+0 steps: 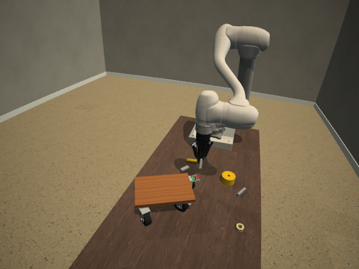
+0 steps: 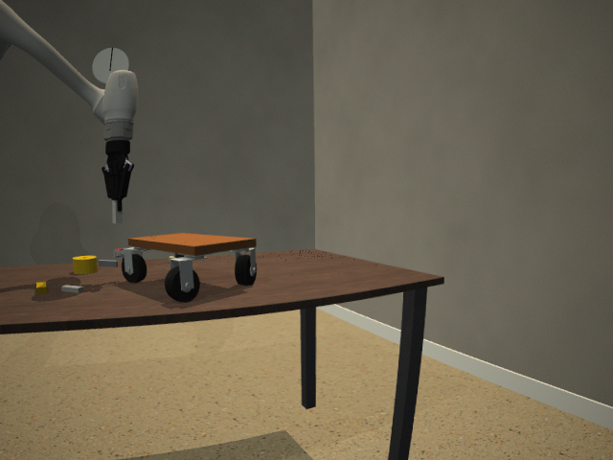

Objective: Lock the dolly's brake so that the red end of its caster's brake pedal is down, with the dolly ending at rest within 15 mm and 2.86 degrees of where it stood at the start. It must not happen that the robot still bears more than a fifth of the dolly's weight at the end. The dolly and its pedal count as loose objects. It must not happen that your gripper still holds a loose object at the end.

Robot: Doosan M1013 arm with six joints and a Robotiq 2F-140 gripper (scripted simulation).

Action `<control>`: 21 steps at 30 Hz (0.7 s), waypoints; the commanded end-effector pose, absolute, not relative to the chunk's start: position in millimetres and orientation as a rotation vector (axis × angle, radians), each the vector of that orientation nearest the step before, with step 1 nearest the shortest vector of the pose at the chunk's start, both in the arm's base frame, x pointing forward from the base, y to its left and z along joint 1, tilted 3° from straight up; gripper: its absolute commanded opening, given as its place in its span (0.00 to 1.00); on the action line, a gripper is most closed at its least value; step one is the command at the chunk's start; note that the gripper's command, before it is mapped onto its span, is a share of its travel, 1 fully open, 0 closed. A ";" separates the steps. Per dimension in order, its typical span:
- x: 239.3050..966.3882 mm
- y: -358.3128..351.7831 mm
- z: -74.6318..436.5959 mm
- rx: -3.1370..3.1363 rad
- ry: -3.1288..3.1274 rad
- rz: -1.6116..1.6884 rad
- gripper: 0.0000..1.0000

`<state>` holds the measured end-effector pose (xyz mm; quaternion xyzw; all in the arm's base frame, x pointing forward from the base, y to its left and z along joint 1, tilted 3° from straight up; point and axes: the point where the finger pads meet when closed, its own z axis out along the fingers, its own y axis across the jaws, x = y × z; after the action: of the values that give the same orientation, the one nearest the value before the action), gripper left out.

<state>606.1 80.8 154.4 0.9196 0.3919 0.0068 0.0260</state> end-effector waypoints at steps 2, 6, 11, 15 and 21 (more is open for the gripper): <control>606.2 80.7 151.4 2.842 1.211 0.021 0.00; 606.5 80.5 146.5 2.842 1.211 0.021 0.00; 606.9 80.2 137.8 2.842 1.211 0.021 0.00; 607.1 80.0 133.7 2.842 1.211 0.021 0.00; 607.7 79.4 120.4 2.842 1.211 0.021 0.00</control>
<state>607.4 79.7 127.3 0.9197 0.3918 0.0067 0.0262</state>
